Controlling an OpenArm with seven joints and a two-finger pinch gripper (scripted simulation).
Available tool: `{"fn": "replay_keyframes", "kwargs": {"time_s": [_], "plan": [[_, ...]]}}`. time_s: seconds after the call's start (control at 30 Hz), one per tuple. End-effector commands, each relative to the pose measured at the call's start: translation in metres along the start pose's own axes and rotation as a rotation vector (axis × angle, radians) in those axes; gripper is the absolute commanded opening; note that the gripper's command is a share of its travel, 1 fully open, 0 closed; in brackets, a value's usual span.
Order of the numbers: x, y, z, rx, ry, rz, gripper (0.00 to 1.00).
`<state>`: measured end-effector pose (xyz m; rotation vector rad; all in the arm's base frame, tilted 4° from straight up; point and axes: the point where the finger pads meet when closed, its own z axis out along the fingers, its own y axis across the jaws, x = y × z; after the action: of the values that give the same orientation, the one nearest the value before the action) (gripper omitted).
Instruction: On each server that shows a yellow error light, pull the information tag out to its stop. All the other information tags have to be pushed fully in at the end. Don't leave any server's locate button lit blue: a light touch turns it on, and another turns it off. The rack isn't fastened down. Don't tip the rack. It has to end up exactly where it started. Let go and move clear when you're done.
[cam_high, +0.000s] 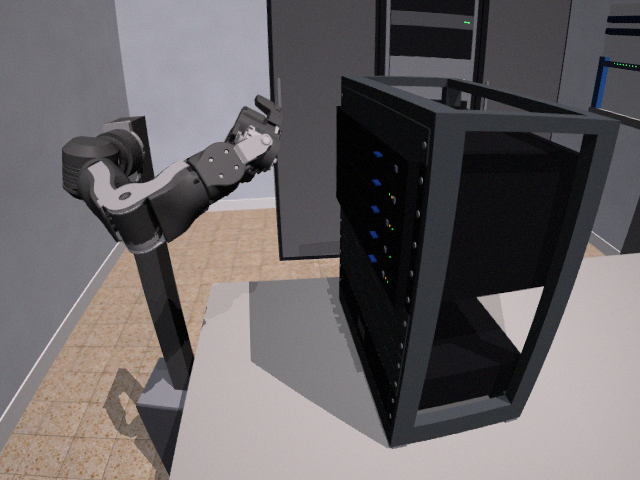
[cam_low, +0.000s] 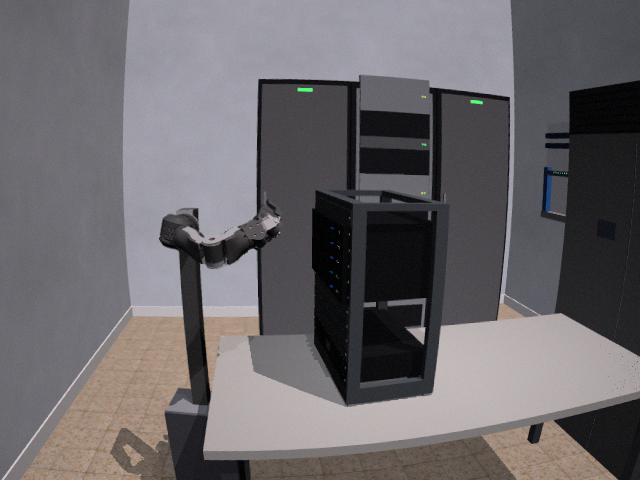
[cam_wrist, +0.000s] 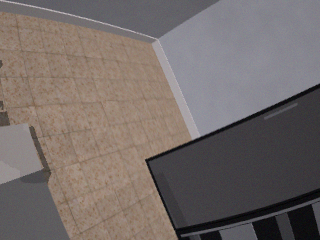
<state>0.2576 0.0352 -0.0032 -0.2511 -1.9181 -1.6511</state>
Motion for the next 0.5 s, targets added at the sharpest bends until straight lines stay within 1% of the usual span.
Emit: {"fn": "replay_keyframes", "kwargs": {"time_s": [0.0, 0.27, 0.47], "plan": [[0.0007, 0.0011, -0.0002, -0.002, 0.0, -0.004, 1.0], [0.0005, 0.0013, -0.0006, -0.005, -0.003, -0.004, 1.0], [-0.0005, 0.0011, -0.003, -0.015, -0.019, -0.005, 1.0]]}}
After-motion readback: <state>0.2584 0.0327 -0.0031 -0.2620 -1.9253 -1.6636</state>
